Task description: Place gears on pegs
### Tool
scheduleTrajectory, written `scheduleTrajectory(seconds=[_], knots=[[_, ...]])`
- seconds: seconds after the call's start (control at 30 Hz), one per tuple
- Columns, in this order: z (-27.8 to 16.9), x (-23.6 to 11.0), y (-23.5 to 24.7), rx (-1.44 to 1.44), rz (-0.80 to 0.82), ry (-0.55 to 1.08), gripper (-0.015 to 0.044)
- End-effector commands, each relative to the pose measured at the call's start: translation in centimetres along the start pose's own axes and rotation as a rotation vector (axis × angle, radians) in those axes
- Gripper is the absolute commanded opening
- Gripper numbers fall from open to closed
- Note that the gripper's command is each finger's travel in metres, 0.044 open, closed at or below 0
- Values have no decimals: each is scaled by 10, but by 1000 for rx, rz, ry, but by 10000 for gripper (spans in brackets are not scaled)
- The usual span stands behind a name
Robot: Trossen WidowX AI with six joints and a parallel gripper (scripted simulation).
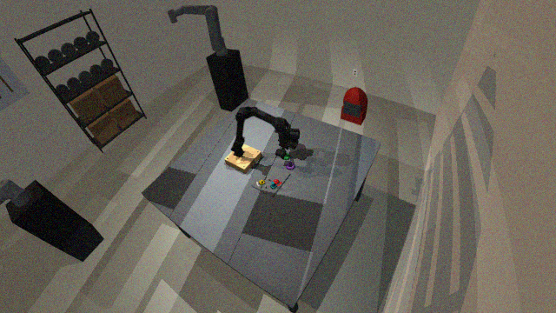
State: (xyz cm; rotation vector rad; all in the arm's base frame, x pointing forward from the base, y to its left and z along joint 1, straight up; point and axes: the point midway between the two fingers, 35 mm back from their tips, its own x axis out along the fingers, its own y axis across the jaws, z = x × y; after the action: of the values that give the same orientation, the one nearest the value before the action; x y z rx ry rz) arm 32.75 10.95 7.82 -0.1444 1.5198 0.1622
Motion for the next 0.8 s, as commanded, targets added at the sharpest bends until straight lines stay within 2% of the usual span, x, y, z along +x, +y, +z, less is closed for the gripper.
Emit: scheduleTrajectory(seconds=[0.0, 0.23, 0.53, 0.77], knots=[[-20, 4, 44, 83, 8, 19, 440], [-19, 4, 46, 83, 8, 19, 440], [-19, 26, 47, 83, 8, 19, 440], [-19, 29, 47, 83, 8, 19, 440]])
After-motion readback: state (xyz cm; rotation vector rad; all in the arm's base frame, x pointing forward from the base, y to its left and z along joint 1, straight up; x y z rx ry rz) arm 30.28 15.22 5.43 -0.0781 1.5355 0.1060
